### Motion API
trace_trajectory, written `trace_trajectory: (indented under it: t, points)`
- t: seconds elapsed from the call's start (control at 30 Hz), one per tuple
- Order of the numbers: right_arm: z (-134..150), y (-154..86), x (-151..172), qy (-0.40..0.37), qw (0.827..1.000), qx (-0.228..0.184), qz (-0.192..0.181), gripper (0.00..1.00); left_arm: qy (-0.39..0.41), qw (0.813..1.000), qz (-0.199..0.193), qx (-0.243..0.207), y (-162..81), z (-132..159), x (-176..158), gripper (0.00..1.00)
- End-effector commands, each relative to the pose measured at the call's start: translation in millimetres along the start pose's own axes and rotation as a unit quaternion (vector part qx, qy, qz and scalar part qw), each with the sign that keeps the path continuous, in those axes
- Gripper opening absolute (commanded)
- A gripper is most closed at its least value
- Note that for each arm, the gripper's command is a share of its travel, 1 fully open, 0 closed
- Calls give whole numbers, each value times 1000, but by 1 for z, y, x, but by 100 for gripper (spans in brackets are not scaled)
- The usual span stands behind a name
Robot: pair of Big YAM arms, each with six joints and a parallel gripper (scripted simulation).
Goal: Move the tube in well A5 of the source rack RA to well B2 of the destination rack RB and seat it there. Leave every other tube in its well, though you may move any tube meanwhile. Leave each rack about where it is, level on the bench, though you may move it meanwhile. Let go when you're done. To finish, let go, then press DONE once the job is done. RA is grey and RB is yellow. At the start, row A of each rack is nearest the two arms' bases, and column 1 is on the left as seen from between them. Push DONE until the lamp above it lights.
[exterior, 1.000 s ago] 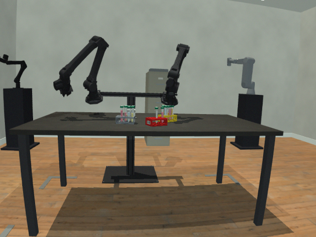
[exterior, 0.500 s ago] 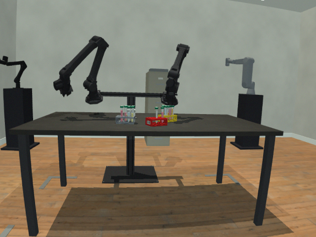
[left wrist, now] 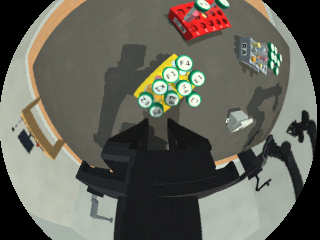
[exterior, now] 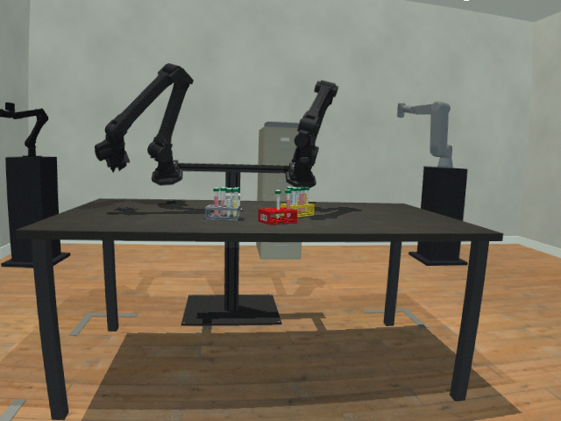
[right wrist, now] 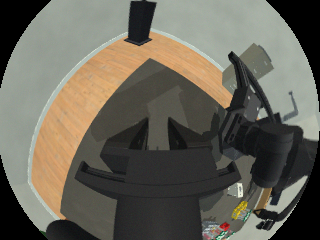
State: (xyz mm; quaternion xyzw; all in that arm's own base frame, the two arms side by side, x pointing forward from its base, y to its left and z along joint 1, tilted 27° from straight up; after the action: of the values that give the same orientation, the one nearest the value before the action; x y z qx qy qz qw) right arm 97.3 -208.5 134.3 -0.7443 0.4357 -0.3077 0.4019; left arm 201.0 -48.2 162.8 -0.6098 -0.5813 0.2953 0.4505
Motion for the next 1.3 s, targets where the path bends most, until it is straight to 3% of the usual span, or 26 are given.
trace_trajectory:
  t: [0.0, 0.5, 0.7, 0.73, 0.97, 1.27]
  points:
    - [-2, -5, 6, 5, 1000, 2, -7, 30, -8, 1000, 5, -29, -32, -21, -1, 30]
    - [-2, -5, 6, 5, 1000, 2, -7, 30, -9, 999, 6, -30, -68, -19, 0, 30]
    - [-2, -5, 6, 5, 1000, 2, -7, 30, -5, 1000, 3, -16, -56, -13, 0, 30]
    - [-2, -5, 6, 5, 1000, 2, -7, 30, 19, 999, 6, -31, -63, -29, -7, 30]
    - [-2, -5, 6, 5, 1000, 2, -7, 30, 96, 995, 6, -30, -61, -53, -33, 30]
    - [-2, -5, 6, 5, 1000, 2, -7, 30, 85, 996, 9, -28, -59, -95, -80, 30]
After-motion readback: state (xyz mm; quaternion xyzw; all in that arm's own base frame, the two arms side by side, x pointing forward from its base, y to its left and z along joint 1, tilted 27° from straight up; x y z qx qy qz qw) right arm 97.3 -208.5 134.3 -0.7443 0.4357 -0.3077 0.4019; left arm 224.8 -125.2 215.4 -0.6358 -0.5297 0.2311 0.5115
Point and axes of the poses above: on each arm, the point where the finger pads meet when closed, its own y axis out along the fingers, its own x axis across the jaws, z = x × y, the point moved 6 cm from there along -y, back along the fingers, and after that the axes turned 3 degrees about y, right-handed, at the moved point
